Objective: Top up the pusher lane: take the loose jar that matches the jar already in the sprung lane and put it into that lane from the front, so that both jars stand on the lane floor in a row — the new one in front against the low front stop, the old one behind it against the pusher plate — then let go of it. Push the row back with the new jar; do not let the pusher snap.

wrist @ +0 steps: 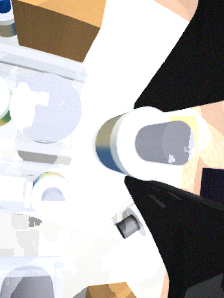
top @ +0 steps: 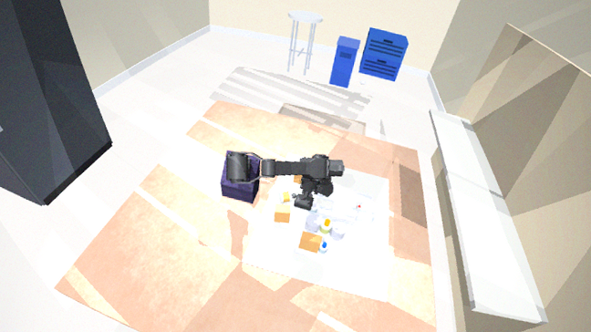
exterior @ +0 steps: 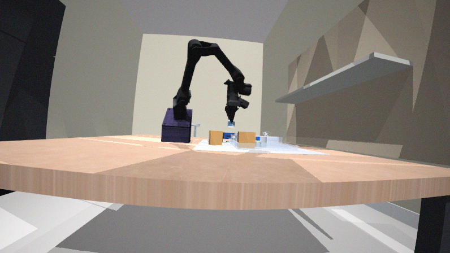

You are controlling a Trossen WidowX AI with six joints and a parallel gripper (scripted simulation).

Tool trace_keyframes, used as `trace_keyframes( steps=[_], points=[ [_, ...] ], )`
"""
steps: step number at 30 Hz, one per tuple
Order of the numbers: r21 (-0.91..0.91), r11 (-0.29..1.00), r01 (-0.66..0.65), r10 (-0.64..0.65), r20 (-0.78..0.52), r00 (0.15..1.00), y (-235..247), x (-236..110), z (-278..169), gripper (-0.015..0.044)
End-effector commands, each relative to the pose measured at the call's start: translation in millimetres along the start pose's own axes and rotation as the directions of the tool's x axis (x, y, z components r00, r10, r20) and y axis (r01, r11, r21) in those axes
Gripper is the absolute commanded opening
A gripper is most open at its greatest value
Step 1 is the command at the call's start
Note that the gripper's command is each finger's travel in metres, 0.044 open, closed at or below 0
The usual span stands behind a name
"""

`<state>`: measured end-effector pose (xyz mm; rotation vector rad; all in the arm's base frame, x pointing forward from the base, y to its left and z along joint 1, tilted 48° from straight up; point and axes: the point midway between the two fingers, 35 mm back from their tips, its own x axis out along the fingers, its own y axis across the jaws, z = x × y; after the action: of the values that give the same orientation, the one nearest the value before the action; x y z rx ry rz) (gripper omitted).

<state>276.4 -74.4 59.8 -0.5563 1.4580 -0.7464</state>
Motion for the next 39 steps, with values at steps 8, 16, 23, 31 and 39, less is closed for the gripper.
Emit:
trace_keyframes(
  steps=[8,16,23,31,39],
  points=[
    [0.000,1.000,-0.001,0.001,-0.010,1.000,52,35,-7,0.0000],
    [0.000,1.000,-0.001,0.001,-0.010,1.000,53,49,-7,0.0000],
    [0.000,1.000,0.001,-0.001,-0.010,1.000,52,60,-7,0.0000],
    [0.000,1.000,0.000,0.000,-0.010,1.000,52,60,-4,0.0000],
    [0.000,1.000,0.000,0.000,-0.010,1.000,52,60,-1,0.0000]
  ],
)
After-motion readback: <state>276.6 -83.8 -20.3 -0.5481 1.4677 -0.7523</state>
